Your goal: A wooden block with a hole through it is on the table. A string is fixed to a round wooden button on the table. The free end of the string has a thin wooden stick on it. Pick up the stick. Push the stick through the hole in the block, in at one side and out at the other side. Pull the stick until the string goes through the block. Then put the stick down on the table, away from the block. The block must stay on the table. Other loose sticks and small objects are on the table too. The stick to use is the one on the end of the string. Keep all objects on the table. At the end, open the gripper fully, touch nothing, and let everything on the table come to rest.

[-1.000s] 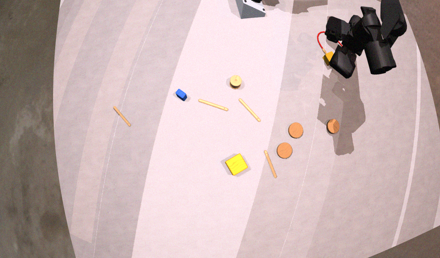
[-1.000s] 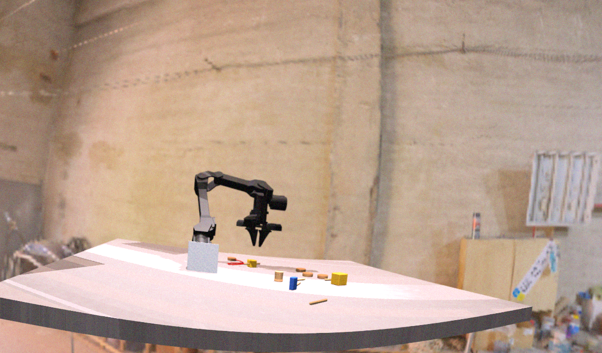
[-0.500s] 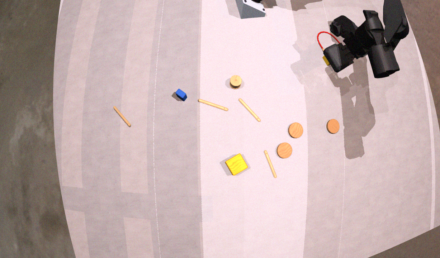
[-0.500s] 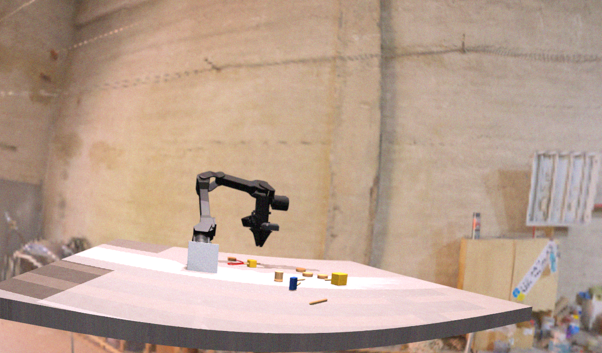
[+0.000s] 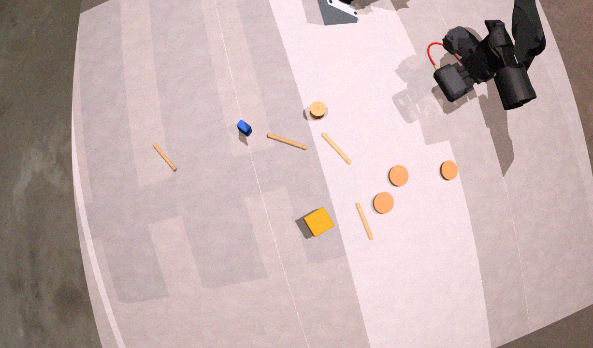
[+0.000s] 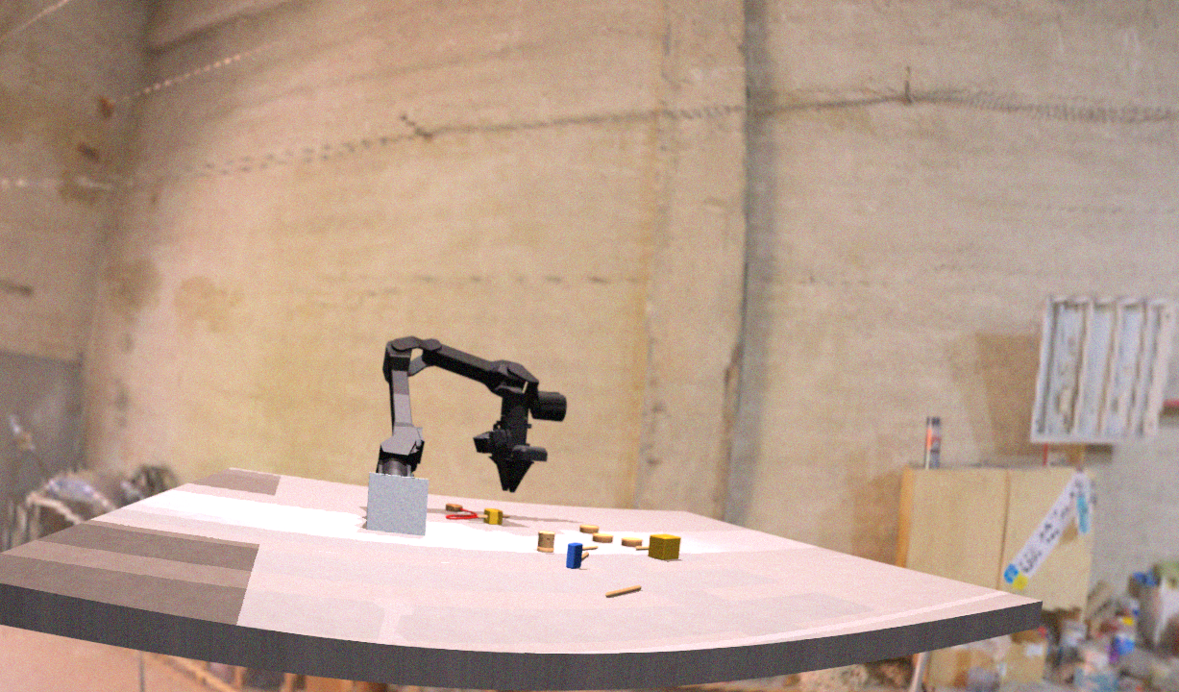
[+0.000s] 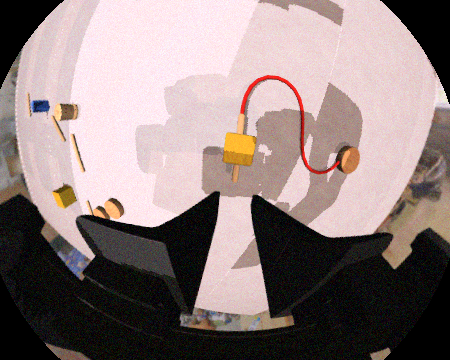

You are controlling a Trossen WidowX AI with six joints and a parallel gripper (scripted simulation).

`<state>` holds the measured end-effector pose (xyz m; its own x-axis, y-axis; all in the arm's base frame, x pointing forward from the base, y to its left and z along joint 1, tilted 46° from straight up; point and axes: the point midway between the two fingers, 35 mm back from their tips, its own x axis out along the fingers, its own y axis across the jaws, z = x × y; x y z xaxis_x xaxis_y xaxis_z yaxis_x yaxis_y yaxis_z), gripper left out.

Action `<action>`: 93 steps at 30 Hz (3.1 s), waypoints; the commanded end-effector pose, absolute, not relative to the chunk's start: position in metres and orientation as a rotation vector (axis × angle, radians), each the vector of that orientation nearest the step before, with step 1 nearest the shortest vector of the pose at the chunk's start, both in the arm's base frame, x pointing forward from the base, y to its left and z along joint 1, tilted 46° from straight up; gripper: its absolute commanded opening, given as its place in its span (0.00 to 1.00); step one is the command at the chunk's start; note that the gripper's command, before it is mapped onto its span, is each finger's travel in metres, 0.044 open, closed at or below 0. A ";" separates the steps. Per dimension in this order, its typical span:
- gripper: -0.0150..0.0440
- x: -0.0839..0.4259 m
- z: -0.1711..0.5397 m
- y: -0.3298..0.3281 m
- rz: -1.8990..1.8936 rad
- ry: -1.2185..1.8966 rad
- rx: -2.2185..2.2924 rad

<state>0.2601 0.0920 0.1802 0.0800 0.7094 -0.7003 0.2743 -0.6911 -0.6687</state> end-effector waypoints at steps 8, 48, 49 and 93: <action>0.46 0.262 0.167 0.105 1.647 -0.970 -1.997; 0.25 0.262 0.140 0.137 1.634 -0.984 -1.994; 0.25 0.262 0.140 0.137 1.634 -0.984 -1.994; 0.25 0.300 0.147 0.141 1.684 -0.966 -1.947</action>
<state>0.2959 0.1403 0.1459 0.0409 0.7129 -0.7001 0.2410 -0.6870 -0.6855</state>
